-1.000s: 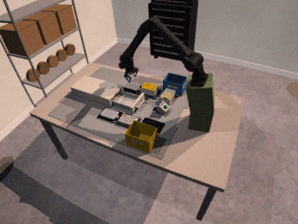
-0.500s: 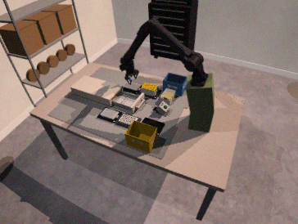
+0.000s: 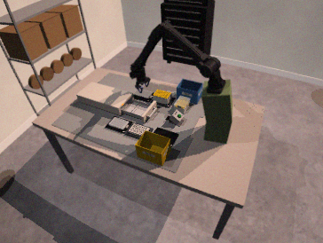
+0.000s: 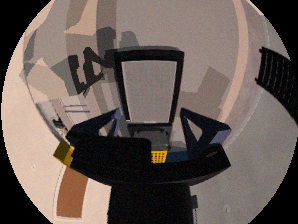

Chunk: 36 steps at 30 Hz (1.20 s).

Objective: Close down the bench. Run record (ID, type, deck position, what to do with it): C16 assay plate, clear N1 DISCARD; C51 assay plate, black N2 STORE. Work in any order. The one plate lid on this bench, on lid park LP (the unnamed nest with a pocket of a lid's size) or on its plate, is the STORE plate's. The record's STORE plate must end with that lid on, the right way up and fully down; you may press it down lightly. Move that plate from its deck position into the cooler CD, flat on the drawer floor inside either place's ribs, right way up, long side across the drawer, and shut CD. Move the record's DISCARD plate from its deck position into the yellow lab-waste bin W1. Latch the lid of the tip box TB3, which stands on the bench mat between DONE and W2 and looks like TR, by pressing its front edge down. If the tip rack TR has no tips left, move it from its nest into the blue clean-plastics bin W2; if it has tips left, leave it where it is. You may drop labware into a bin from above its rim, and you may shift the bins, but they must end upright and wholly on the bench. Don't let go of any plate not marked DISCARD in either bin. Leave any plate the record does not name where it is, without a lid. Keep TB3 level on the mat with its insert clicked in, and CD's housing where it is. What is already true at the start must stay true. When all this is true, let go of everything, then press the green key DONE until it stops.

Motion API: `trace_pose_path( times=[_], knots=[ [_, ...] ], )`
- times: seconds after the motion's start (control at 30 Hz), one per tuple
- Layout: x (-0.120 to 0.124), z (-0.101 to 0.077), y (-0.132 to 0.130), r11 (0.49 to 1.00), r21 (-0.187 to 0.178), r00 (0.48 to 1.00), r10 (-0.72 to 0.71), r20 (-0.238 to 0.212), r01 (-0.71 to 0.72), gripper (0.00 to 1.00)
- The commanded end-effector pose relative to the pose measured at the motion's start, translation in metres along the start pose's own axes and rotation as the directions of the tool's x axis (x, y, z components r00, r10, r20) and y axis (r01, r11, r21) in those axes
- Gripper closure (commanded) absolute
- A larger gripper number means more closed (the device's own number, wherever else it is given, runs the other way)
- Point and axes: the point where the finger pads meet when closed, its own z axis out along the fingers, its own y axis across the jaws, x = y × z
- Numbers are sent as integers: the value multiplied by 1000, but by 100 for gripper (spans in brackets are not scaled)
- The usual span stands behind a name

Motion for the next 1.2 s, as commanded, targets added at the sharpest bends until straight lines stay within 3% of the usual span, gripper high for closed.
trace_pose_path(
  times=[0.0, 0.03, 0.07, 0.13, 0.3, 0.57, 0.6, 0.63, 0.7, 0.73, 0.97, 1.0, 1.07, 1.17],
  knots=[
    [-32, -11, 4, 1000, 12, 998, -13, 60, 12, 0],
    [-52, -43, 3, 1000, 25, 994, -20, 108, 18, 0],
    [-53, -42, 3, 1000, 26, 994, -20, 112, 17, 0],
    [-34, -9, 4, 1000, 14, 998, -14, 67, 13, 0],
    [-31, 1, 4, 1000, 13, 998, -13, 59, 12, 0],
    [-32, 9, 4, 1000, 13, 998, -13, 59, 12, 0],
    [-53, -23, 3, 1000, 25, 994, -20, 107, 17, 0],
    [-53, -21, 2, 1000, 26, 994, -20, 109, 17, 0],
    [-33, 14, 4, 1000, 14, 998, -14, 62, 13, 0],
    [-32, 16, 4, 1000, 14, 998, -13, 62, 13, 0],
    [-27, 26, 5, 1000, 10, 999, -13, 48, 12, 0],
    [-27, 24, 5, 1000, 11, 999, -13, 48, 12, 0],
    [-46, -3, 4, 1000, 21, 996, -18, 90, 16, 0],
    [-42, 3, 4, 1000, 19, 997, -17, 81, 15, 0]
  ],
)
